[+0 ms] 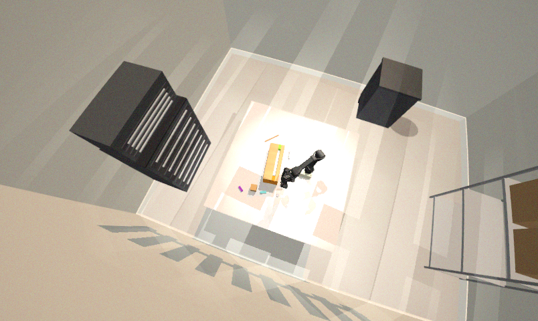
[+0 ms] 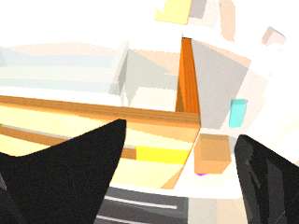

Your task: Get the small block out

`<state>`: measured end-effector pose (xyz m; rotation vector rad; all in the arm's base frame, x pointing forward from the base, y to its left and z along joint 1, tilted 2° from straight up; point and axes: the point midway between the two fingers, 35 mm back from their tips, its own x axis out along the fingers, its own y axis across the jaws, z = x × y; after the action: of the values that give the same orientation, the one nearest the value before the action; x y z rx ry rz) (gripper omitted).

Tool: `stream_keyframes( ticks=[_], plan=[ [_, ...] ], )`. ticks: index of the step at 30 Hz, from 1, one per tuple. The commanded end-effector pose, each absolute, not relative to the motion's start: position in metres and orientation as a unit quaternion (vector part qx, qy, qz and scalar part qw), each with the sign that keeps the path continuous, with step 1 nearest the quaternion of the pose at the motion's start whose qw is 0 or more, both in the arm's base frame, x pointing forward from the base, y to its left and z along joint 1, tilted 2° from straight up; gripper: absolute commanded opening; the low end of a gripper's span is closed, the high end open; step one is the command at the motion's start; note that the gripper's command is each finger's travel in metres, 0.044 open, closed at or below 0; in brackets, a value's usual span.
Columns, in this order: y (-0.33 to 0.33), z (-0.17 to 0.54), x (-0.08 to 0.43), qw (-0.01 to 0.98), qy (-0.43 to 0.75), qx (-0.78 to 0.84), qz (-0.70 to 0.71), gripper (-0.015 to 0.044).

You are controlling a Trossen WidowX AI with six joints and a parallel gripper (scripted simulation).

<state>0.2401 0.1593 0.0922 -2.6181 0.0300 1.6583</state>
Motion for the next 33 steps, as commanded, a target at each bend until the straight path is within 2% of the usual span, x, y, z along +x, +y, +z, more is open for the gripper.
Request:
stream_keyframes(
  ticks=[1, 4, 33],
  plan=[
    [0.155, 0.045, 0.235, 0.005, 0.015, -0.838, 0.546, 0.0285],
    [0.150, 0.010, 0.230, 0.005, 0.015, -0.837, 0.546, 0.0285],
    [0.153, -0.032, 0.233, 0.005, 0.015, -0.837, 0.546, 0.0285]
  ],
)
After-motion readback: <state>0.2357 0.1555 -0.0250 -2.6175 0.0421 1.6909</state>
